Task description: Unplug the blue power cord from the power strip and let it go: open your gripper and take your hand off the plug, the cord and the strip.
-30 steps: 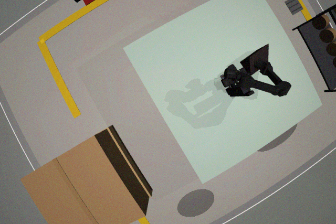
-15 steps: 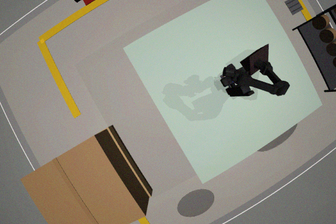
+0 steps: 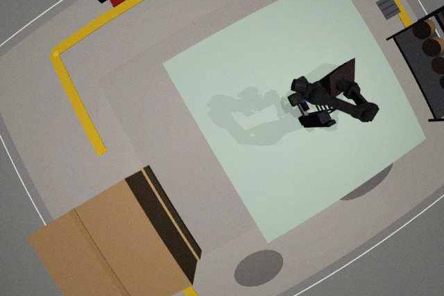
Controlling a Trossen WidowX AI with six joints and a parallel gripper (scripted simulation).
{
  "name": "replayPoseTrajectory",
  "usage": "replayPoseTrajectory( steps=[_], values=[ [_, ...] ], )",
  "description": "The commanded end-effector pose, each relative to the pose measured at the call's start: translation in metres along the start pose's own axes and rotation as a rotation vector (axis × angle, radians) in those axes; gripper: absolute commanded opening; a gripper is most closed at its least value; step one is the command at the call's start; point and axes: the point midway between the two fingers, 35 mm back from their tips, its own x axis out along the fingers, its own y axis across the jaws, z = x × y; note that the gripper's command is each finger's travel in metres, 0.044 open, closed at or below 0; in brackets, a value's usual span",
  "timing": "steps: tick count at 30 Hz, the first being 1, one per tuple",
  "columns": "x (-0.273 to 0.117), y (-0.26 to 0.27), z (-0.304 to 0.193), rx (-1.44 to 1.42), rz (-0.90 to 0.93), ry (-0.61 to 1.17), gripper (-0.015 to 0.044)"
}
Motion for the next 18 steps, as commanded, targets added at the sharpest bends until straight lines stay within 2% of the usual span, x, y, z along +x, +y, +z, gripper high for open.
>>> replayPoseTrajectory(
  steps=[1,11,14,15,18],
  values=[
    [-0.002,0.003,-0.004,-0.012,0.011,-0.017,0.0079],
    [-0.001,0.003,-0.007,-0.011,0.011,-0.016,0.0341],
    [-0.004,0.004,0.006,-0.011,0.011,-0.018,0.042],
    [-0.006,0.004,0.014,-0.011,0.012,-0.019,0.044],
    [-0.013,0.004,0.044,-0.011,0.012,-0.021,0.044]
  ],
)
